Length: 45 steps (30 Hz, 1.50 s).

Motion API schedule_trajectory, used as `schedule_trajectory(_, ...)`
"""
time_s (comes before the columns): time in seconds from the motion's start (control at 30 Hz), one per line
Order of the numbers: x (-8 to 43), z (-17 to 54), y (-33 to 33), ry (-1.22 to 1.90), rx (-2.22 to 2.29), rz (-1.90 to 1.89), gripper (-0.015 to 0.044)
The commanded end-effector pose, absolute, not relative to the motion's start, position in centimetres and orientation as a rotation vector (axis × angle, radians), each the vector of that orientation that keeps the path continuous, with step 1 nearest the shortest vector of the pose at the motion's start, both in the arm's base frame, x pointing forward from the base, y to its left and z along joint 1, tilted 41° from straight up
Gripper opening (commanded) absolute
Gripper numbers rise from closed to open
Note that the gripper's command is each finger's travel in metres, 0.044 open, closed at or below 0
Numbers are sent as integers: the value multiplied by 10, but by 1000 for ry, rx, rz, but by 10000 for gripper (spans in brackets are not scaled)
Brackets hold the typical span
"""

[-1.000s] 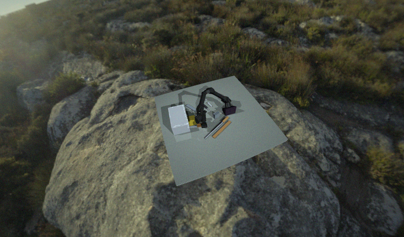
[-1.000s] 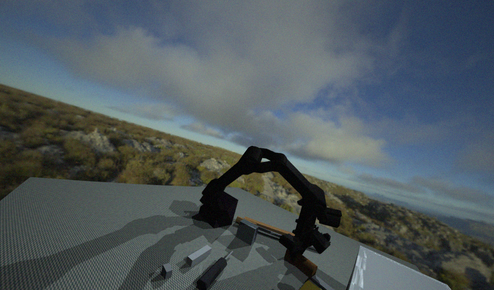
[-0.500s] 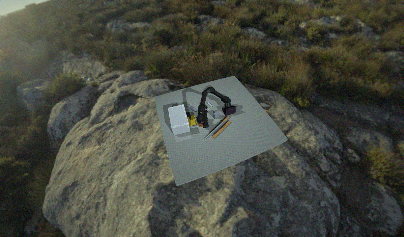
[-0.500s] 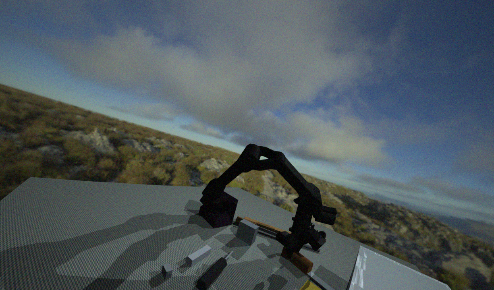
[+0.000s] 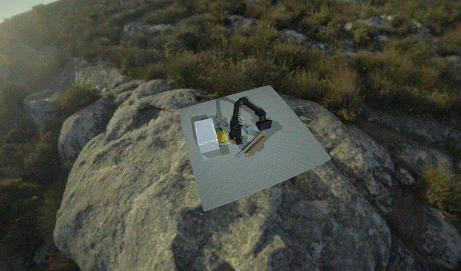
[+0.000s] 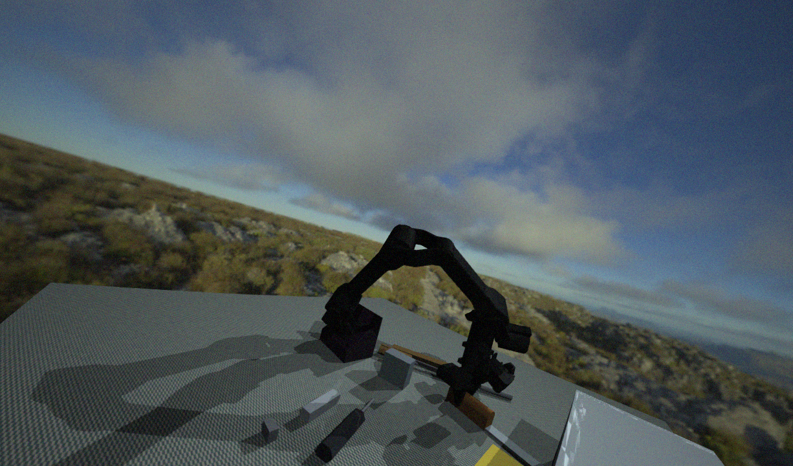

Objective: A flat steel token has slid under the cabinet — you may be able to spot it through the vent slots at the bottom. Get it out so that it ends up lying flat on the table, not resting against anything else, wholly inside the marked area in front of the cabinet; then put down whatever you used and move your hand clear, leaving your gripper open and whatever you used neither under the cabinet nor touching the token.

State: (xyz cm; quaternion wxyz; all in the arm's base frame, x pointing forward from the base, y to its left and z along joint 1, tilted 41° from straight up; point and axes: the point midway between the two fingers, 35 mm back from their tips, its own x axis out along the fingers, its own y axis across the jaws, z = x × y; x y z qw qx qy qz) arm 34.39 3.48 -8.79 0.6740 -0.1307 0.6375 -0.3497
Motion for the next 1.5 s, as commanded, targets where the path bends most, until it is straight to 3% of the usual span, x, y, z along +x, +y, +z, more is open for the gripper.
schedule_trajectory(0.0, 335, -90, 37, 1439, -296, -789, 0)
schedule_trajectory(1.47, 277, -101, 56, 1443, -296, -787, 0)
